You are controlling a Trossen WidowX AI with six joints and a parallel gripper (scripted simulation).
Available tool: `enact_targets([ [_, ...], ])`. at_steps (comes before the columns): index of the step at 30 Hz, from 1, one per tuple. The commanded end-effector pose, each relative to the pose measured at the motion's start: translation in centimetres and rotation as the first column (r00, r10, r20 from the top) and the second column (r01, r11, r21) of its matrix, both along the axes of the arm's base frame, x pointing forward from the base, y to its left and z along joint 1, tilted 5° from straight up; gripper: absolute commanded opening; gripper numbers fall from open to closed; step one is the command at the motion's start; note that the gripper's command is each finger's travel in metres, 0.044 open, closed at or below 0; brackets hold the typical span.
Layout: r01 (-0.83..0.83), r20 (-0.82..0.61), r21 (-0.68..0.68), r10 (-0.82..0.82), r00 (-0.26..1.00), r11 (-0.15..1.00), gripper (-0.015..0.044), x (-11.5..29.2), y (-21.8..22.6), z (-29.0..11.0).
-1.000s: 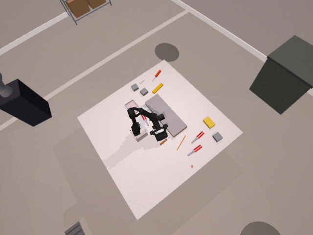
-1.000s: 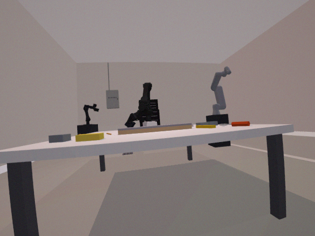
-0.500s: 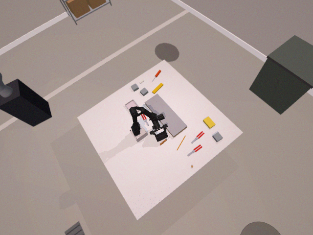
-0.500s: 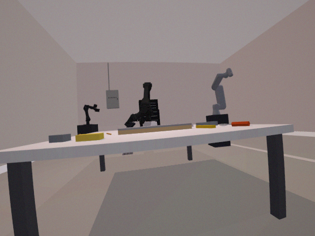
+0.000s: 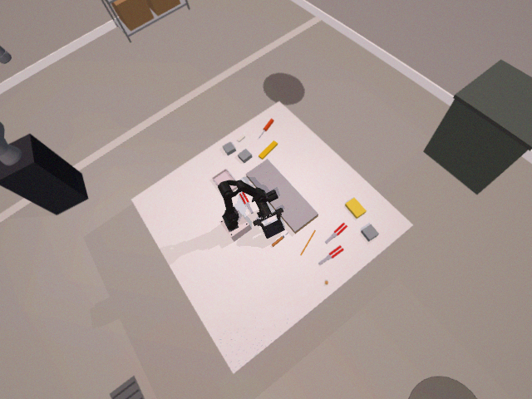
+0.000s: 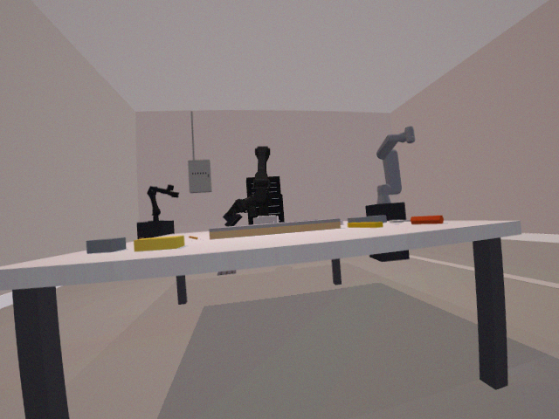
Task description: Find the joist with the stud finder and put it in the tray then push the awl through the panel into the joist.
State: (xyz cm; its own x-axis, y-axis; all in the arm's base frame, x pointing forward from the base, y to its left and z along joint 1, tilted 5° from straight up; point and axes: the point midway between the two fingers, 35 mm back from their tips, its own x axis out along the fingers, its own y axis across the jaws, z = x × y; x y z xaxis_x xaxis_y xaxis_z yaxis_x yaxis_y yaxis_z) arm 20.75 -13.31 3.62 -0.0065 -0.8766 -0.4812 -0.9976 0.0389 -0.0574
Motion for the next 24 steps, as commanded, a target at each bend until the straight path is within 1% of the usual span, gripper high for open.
enact_targets([
  [1,0.000,0.010,-0.019,0.001,1.000,1.000,0.0000,0.2,0.1,0.6],
  [24,0.000,0.006,-0.010,0.000,1.000,1.000,0.0000,0.5,0.2,-1.5],
])
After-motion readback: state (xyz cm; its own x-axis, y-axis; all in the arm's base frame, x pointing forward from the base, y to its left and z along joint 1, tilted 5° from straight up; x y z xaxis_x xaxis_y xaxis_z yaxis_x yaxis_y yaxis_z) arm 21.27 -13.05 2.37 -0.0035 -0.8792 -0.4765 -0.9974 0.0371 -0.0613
